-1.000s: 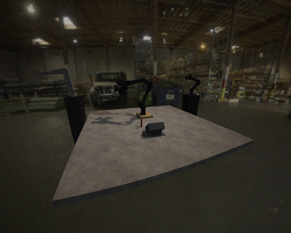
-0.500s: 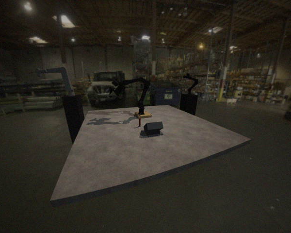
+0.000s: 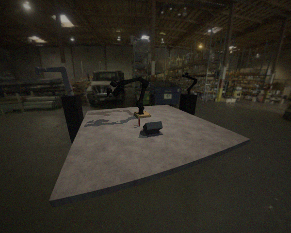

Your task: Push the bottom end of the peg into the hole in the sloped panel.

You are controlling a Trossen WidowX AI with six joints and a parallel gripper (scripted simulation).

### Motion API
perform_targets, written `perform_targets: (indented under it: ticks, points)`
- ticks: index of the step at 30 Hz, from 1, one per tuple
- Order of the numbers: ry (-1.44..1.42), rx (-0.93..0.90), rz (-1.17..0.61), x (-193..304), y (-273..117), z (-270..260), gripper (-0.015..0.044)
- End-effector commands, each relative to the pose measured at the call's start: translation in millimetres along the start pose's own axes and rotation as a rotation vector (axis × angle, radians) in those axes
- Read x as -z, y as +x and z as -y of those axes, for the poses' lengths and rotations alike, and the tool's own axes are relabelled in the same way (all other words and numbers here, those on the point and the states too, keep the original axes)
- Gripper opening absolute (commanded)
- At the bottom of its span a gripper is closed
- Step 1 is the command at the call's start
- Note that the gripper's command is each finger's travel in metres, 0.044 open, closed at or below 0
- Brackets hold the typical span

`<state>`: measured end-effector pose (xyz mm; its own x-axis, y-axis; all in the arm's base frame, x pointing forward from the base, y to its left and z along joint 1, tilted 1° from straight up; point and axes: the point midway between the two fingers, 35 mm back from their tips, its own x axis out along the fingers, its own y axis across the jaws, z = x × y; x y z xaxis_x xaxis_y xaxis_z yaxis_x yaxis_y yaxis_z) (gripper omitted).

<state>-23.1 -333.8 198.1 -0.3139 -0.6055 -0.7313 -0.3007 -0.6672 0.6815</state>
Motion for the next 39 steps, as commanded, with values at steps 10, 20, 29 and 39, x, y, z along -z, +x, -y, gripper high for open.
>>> perform_targets:
  ticks: [10, 20, 29, 39]
  points:
    - [-0.107, 0.086, -0.123, 55, -10, 26, 0.0440]
    - [-0.198, 0.161, -0.205, 94, -23, 53, 0.0440]
    - [-0.283, 0.229, -0.270, 125, -38, 80, 0.0440]
    - [-0.395, 0.285, -0.330, 152, -56, 113, 0.0440]
